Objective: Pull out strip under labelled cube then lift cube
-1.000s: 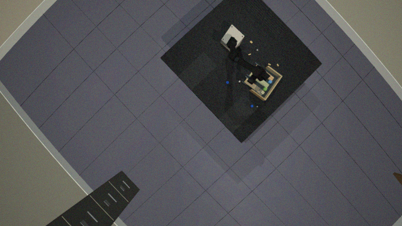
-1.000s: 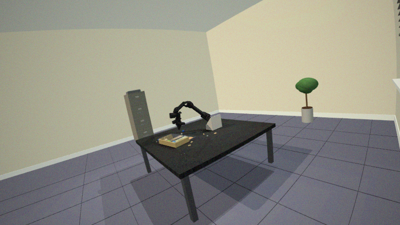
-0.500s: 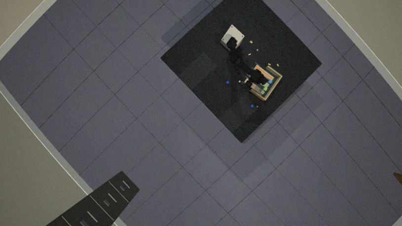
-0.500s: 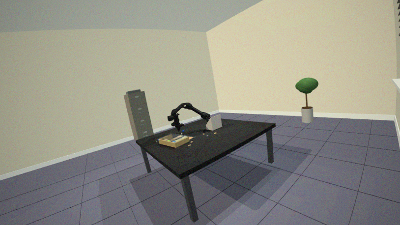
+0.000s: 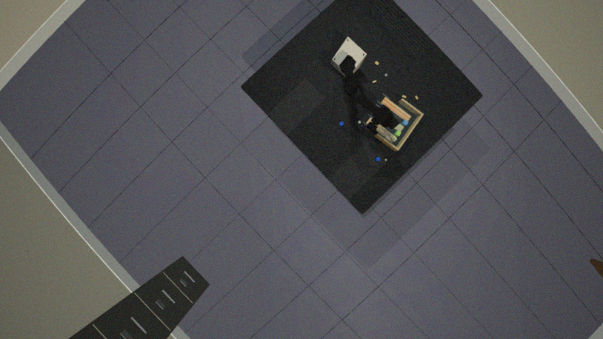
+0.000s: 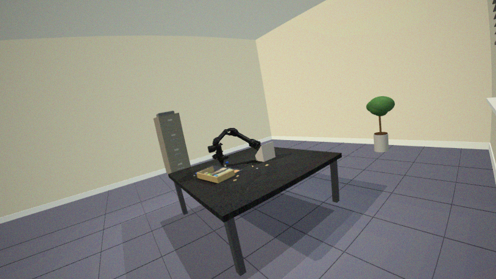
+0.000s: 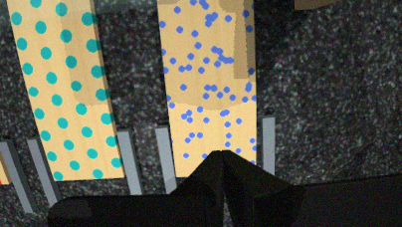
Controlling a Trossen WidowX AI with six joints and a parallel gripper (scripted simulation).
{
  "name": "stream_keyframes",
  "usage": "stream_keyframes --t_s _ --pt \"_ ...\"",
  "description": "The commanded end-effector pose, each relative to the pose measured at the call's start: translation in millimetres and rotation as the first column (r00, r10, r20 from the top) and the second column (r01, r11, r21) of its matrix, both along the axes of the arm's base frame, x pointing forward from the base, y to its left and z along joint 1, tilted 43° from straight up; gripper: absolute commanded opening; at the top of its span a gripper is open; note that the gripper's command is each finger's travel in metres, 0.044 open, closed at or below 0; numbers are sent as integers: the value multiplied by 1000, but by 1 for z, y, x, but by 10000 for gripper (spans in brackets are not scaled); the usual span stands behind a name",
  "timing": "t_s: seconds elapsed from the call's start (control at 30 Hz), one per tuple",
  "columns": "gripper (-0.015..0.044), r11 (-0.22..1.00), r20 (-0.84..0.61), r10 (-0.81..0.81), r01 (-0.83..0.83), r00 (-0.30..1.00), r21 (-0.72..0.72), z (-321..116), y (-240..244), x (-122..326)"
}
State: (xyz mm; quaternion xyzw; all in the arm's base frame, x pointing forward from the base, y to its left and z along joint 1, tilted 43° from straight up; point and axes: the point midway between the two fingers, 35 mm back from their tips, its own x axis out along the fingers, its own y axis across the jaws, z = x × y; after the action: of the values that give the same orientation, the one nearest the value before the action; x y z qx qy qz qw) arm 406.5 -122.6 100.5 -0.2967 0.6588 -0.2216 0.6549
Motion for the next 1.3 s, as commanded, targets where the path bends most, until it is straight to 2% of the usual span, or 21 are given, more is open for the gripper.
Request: stream_keyframes --t_s 0.0,0.63,1.27 --pt "0 1000 -8 3 -3 1000 3 -7 -4 -1" --pt "0 1000 -9 3 -3 1000 0 -29 -26 -4" --pt "0 1000 -9 3 -3 1000 0 -30 -27 -4"
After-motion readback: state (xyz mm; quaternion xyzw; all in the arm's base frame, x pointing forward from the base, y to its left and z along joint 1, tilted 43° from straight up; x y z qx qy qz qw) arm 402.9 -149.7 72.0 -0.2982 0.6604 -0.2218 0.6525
